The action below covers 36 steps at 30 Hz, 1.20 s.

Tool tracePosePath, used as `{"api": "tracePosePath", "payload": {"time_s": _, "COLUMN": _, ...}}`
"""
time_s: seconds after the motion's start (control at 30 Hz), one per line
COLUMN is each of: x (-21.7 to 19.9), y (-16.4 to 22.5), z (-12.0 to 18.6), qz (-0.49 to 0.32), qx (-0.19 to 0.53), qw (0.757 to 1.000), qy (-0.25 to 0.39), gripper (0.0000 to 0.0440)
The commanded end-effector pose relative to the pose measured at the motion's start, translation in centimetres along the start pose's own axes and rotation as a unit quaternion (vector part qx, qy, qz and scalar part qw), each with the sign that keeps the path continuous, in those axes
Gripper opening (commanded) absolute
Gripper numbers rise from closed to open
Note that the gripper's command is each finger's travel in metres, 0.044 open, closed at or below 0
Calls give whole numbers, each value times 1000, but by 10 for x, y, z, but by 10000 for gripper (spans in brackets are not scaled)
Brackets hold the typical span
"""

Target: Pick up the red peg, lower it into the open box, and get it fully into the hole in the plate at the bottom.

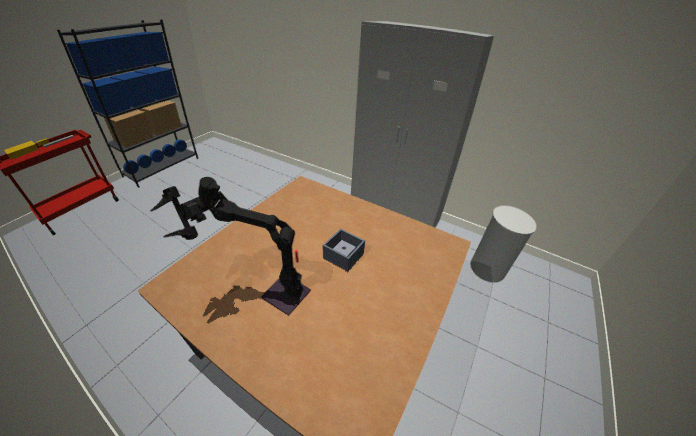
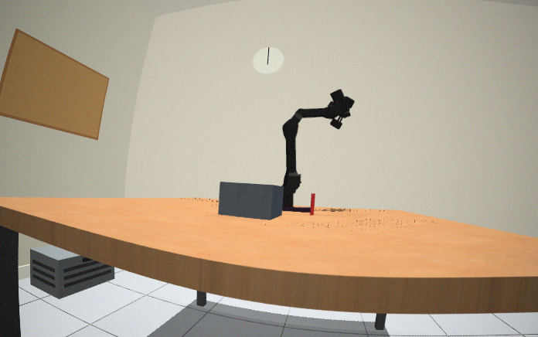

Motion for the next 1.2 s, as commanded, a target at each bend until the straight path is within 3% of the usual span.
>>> {"api": "tracePosePath", "payload": {"time_s": 0.0, "x": -3, "y": 16, "z": 18, "qz": -40, "qx": 42, "qw": 998, "qy": 26, "gripper": 440}}
{"api": "tracePosePath", "payload": {"time_s": 0.27, "x": -8, "y": 52, "z": 62, "qz": -125, "qx": 131, "qw": 979, "qy": 89, "gripper": 440}}
{"api": "tracePosePath", "payload": {"time_s": 0.57, "x": -6, "y": 84, "z": 117, "qz": -214, "qx": 220, "qw": 936, "qy": 172, "gripper": 440}}
{"api": "tracePosePath", "payload": {"time_s": 0.87, "x": 1, "y": 105, "z": 176, "qz": -294, "qx": 294, "qw": 870, "qy": 264, "gripper": 440}}
{"api": "tracePosePath", "payload": {"time_s": 1.17, "x": 13, "y": 116, "z": 235, "qz": -363, "qx": 349, "qw": 785, "qy": 362, "gripper": 440}}
Point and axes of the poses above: the point midway between the two fingers, 35 mm back from their tips, its own z axis back along the fingers, its own x axis across the jaws, y = z × x, the point moved 4 cm from there along z, back along the fingers, and after that the axes turned 6 degrees about -z, right-handed, at the moved point
